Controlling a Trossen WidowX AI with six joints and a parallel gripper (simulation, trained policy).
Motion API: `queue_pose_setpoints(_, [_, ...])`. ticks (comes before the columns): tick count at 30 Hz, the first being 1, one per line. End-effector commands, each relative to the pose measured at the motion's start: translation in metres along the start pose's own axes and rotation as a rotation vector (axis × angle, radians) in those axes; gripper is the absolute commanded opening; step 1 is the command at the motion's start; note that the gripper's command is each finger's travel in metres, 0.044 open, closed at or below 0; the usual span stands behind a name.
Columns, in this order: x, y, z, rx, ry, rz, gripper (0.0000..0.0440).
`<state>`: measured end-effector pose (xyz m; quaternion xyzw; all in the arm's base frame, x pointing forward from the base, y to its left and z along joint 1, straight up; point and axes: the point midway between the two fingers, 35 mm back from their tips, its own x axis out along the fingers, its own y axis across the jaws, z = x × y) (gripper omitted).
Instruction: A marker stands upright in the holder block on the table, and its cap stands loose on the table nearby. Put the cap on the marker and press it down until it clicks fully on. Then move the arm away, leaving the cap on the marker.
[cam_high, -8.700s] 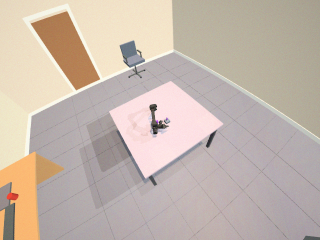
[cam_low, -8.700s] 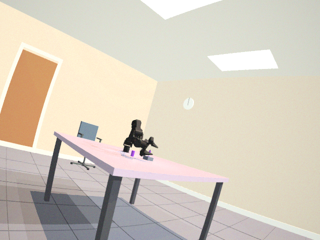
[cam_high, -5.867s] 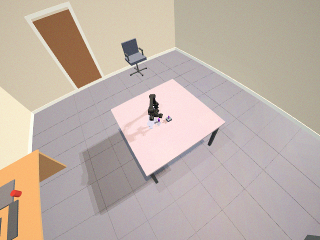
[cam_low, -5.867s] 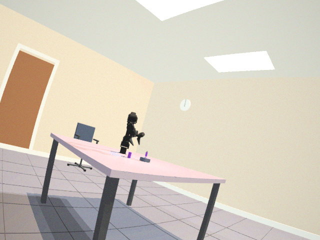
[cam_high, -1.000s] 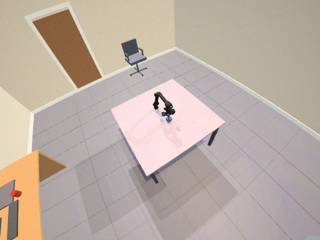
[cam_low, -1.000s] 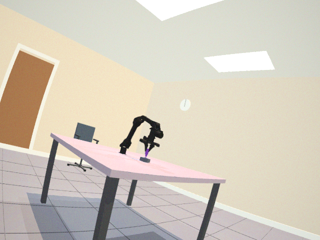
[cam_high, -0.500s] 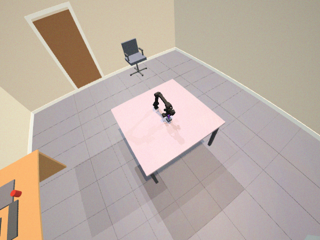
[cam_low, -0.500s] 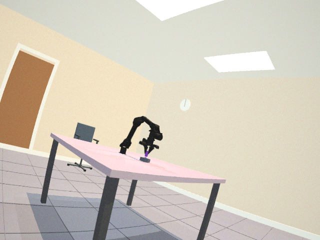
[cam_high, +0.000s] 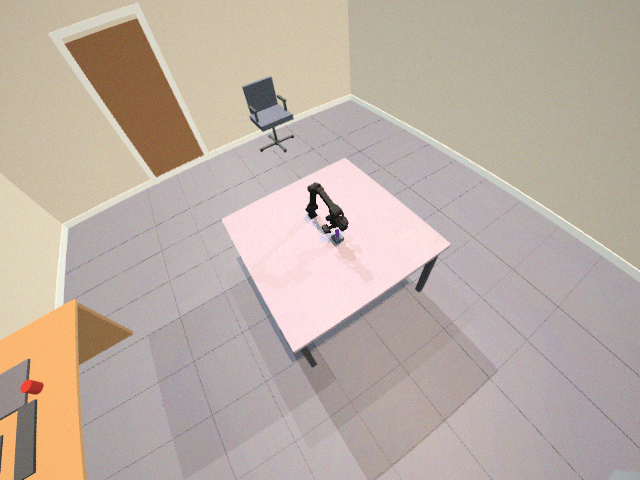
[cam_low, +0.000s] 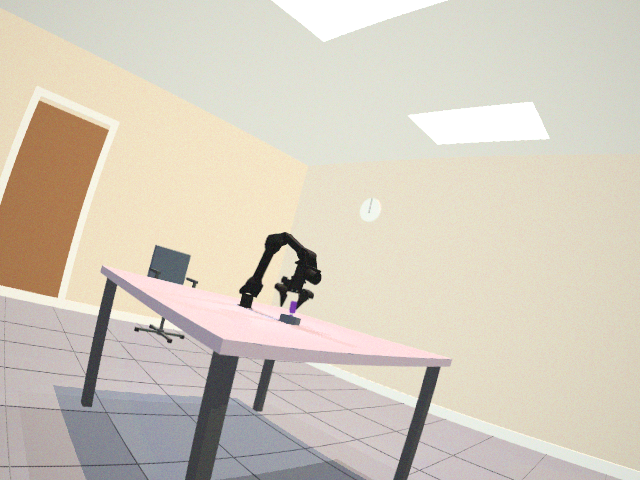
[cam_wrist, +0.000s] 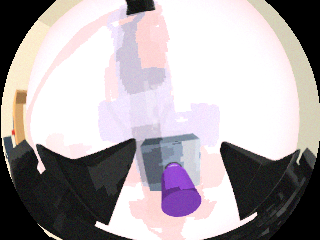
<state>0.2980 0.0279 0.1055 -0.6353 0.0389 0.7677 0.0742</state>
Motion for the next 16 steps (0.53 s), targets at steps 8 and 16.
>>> queue_pose_setpoints(8, [-0.025, -0.005, 0.000, -0.023, 0.088, -0.048, 0.0440])
queue_pose_setpoints(16, [-0.046, -0.005, 0.002, -0.036, 0.139, -0.070, 0.0438])
